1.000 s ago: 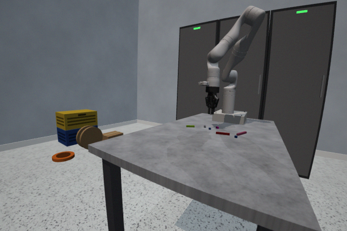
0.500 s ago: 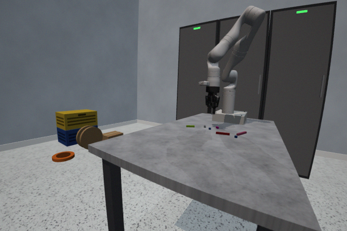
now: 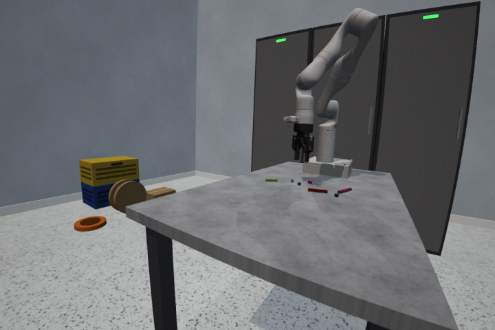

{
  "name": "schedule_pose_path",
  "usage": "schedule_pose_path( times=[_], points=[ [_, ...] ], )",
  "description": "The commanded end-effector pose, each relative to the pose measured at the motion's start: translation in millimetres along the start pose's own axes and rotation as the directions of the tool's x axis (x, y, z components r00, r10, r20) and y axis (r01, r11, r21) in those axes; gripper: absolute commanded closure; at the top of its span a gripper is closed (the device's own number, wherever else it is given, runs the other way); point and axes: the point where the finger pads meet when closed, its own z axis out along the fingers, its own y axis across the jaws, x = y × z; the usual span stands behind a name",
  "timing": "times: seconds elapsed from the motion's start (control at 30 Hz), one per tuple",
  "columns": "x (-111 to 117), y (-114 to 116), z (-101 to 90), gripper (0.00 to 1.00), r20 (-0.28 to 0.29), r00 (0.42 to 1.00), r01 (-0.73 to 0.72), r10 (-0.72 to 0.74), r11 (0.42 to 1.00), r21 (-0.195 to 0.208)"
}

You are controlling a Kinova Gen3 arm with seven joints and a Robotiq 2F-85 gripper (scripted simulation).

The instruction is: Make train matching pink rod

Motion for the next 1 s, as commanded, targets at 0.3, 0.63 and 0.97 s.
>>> schedule_pose_path(
  times=[0.3,0.63,0.97],
  points=[
    [1,10,4.0,0.0,0.006,0.991,0.131,-0.131,0.991,-0.003],
    [1,28,11.7,0.0,0.016,0.908,0.42,-0.419,0.908,-0.004],
    [2,43,16.6,0.0,0.017,0.749,0.662,-0.662,0.75,0.001]
  ],
)
